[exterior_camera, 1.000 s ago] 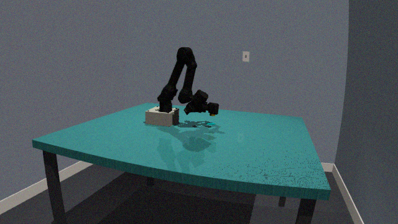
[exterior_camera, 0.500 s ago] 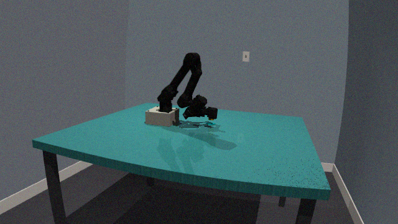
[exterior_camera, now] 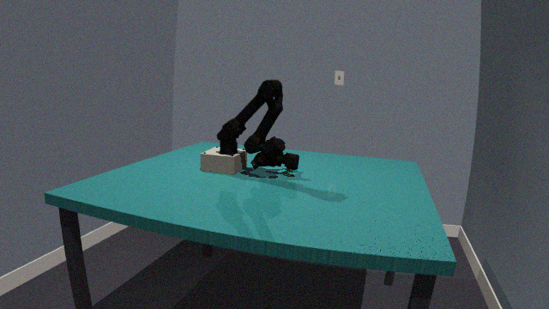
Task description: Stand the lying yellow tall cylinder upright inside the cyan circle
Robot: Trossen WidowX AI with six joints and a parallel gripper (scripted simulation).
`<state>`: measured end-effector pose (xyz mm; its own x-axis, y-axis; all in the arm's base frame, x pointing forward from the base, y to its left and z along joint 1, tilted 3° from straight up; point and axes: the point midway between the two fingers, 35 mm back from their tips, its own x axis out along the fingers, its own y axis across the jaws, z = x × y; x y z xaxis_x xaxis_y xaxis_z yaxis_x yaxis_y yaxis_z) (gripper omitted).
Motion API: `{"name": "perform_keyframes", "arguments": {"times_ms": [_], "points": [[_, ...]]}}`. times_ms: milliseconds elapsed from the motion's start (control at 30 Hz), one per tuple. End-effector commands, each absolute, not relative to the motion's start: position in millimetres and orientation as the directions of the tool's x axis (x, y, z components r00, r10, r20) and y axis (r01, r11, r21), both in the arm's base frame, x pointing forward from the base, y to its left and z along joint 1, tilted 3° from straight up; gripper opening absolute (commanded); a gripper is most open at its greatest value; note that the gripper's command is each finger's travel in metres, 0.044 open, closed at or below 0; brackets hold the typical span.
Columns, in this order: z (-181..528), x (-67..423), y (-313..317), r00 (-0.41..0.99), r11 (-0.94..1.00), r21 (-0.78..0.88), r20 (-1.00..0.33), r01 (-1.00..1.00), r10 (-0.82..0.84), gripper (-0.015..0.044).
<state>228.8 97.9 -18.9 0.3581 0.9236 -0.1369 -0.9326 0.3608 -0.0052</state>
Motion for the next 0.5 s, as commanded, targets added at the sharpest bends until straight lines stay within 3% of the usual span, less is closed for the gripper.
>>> {"name": "perform_keyframes", "arguments": {"times_ms": [0, 167, 467], "points": [[-19.5, 230.4, 97.4, 0.357, 0.358, -0.017, -0.132, -0.934, 0.925, 0.0105], [-19.5, 230.4, 97.4, 0.357, 0.358, -0.017, -0.132, -0.934, 0.925, 0.0105], [-19.5, 230.4, 97.4, 0.357, 0.358, -0.017, -0.132, -0.934, 0.925, 0.0341]]}}
